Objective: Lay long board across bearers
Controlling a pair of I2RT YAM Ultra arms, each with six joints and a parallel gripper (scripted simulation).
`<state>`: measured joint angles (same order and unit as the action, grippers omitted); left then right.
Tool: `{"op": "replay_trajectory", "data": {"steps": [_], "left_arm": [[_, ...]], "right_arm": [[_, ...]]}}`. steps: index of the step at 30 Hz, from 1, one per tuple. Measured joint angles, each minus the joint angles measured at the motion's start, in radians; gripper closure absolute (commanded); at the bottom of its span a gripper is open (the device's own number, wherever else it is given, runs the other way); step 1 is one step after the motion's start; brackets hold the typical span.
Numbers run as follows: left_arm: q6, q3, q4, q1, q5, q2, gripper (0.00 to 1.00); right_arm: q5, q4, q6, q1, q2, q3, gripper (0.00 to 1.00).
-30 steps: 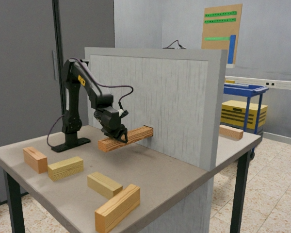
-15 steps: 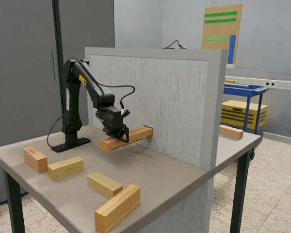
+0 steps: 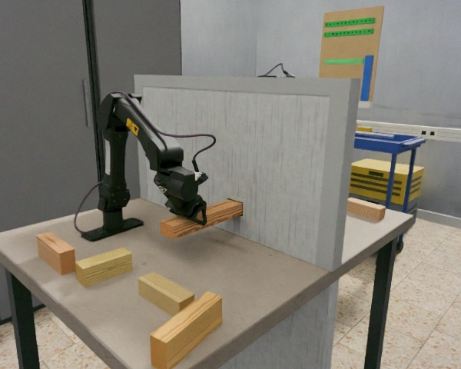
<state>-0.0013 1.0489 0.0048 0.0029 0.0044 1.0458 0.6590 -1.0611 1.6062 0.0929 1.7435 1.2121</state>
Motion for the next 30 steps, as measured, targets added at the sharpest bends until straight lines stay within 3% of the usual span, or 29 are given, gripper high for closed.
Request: {"op": "replay_trajectory", "data": {"steps": [30], "left_arm": [[0.0,0.0,0.0,0.0,0.0,0.0,0.0]], "right_arm": [[0.001,0.043,-0.075,-0.063,-0.003,-0.013,1.0]]}}
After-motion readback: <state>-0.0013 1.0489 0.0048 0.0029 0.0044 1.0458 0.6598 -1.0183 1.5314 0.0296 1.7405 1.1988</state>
